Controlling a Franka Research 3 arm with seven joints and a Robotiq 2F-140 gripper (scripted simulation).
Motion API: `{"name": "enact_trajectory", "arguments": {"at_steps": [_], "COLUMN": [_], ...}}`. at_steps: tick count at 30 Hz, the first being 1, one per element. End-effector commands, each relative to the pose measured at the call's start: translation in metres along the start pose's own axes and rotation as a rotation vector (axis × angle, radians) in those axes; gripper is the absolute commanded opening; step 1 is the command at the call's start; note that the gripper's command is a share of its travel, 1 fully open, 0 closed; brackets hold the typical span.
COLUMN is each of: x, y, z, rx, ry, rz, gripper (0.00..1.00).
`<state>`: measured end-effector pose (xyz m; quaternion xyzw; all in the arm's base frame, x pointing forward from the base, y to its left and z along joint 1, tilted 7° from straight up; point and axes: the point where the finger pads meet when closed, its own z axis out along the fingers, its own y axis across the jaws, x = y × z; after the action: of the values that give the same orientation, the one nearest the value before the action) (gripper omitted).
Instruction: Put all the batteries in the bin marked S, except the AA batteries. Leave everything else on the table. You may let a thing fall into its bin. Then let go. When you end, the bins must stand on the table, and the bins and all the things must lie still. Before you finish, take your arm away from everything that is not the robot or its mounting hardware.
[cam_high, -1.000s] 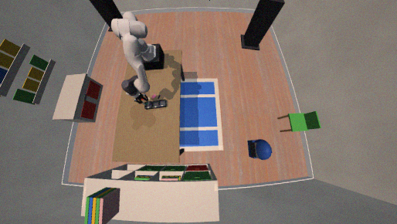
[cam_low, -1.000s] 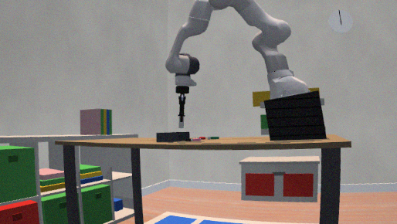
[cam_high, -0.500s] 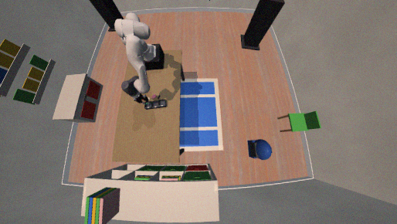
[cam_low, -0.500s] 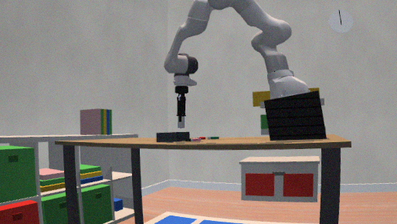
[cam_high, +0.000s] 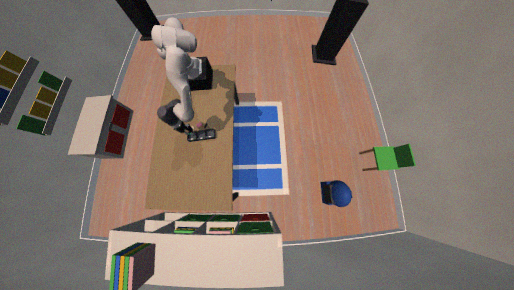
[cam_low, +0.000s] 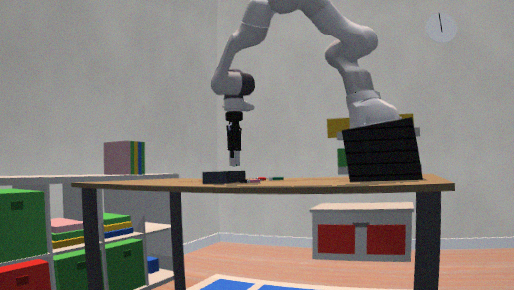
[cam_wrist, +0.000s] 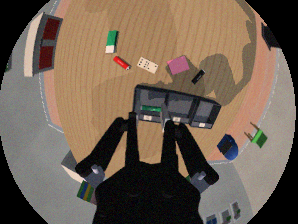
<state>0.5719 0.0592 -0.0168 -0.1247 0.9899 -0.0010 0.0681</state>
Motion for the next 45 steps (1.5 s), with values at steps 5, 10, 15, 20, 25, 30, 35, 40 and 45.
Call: {"name": "enact_trajectory", "arguments": {"at_steps": [5, 10, 15, 20, 25, 30, 35, 40, 45], "x": [-0.001, -0.001, -0.002, -0.002, -0.002, -0.002, -0.002, -0.003, -0.003], "y": [0.001, 0.000, -0.001, -0.002, -0.003, -0.003, -0.003, -0.002, -0.002], "z": [0.000, 0.000, 0.000, 0.000, 0.000, 0.000, 0.010, 0.010, 0.010], "rx": [-0.005, -0.005, -0.005, -0.005, -0.005, -0.005, -0.005, -0.005, -0.005], "ry": [0.007, 0.007, 0.007, 0.007, 0.007, 0.007, 0.007, 0.007, 0.007], "rz": [0.050, 0.050, 0.050, 0.050, 0.050, 0.050, 0.050, 0.050, 0.050], "gripper": [0.25, 0.25, 0.25, 0.25, 0.25, 0.25, 0.25, 0.25, 0.25]}}
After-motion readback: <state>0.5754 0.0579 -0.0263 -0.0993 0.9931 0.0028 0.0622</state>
